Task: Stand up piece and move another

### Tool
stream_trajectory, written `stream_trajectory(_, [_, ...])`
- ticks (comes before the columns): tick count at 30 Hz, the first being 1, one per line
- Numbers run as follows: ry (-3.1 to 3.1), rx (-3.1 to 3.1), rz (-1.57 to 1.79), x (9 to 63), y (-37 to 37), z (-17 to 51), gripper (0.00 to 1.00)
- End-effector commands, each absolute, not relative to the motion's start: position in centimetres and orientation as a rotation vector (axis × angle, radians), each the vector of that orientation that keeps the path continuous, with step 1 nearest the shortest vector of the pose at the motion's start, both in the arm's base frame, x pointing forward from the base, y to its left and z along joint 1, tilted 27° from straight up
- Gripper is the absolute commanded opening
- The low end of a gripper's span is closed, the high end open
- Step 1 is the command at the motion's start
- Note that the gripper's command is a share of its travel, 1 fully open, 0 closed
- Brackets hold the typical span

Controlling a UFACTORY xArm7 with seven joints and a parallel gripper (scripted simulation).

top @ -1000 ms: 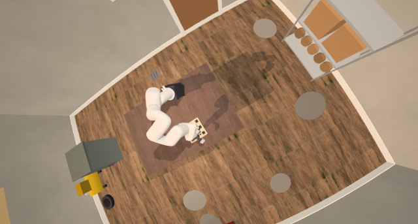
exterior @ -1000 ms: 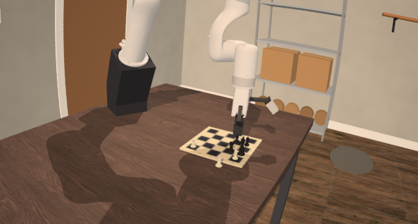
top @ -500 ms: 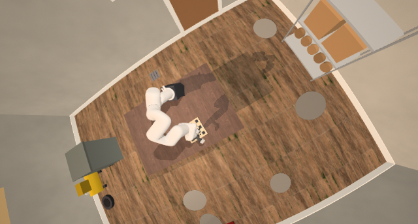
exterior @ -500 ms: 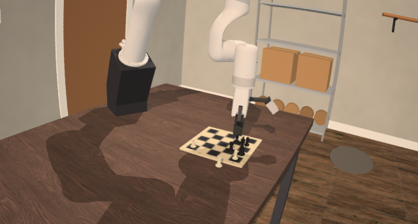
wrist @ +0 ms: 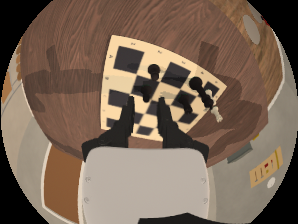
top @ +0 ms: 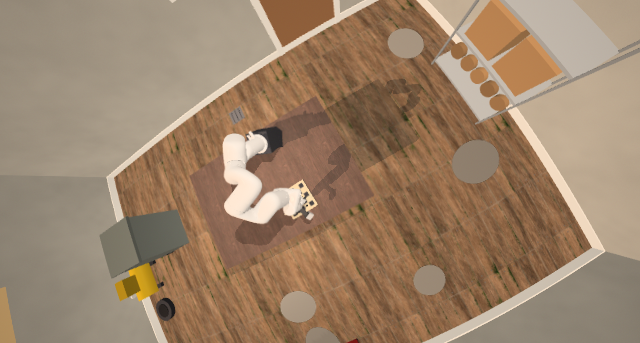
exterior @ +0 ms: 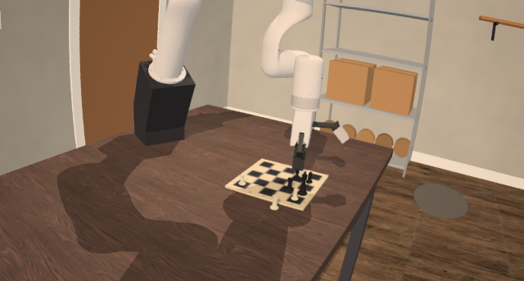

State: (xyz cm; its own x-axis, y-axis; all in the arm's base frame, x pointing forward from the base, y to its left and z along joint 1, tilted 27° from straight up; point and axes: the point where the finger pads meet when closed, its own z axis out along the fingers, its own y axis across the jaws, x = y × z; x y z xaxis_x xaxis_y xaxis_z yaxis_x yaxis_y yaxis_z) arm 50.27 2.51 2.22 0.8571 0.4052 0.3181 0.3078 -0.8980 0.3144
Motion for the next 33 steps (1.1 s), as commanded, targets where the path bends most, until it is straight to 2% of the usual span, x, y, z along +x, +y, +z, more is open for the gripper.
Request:
stream_trajectory(1, [0.543,2.780,0.561,50.3,2.6,2.3,0.34])
stream_trajectory(33, [0.543,2.780,0.561,51.7,2.0,-0.6,0.34])
